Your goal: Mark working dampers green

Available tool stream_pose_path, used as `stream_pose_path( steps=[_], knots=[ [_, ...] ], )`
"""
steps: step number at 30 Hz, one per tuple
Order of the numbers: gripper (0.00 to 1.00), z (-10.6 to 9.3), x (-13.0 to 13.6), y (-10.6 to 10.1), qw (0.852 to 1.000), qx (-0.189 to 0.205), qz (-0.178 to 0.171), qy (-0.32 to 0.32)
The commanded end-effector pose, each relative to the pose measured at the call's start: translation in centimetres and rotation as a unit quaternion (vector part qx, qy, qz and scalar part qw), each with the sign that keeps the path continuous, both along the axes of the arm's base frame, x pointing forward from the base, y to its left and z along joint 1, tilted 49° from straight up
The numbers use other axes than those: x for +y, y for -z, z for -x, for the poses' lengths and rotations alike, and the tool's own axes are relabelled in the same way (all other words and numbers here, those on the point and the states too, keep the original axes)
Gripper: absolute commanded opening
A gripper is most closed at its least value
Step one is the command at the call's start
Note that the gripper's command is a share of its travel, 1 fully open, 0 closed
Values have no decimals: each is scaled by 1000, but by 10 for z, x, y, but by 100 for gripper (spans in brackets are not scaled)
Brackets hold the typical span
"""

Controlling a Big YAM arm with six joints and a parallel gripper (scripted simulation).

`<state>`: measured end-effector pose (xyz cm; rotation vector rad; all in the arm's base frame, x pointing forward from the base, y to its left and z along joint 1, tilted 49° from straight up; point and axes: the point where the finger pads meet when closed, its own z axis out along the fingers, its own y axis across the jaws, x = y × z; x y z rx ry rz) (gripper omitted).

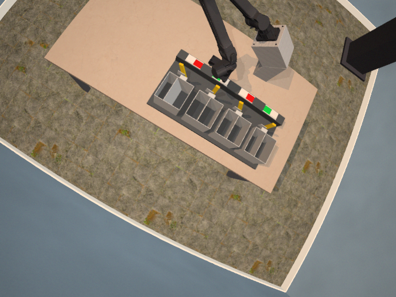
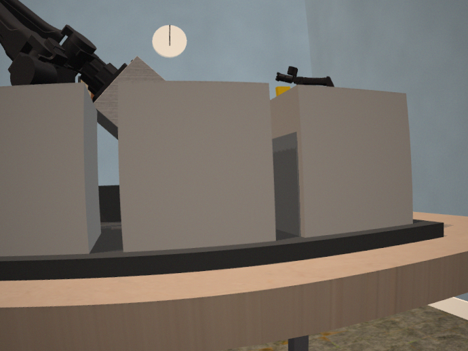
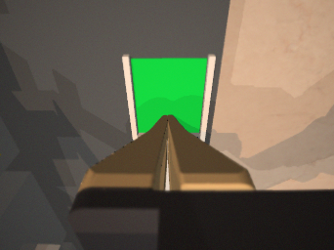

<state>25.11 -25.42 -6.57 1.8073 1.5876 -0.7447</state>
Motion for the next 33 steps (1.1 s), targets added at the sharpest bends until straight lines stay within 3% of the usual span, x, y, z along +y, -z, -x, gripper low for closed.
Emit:
stream_pose_path(
  steps=[1, 21, 33],
  knots=[
    [0, 2, 8, 7, 1000, 3, -5, -7],
    [0, 7, 4, 7, 1000, 9, -6, -3],
    [0, 7, -2, -4, 1000, 6, -4, -1]
  ],
)
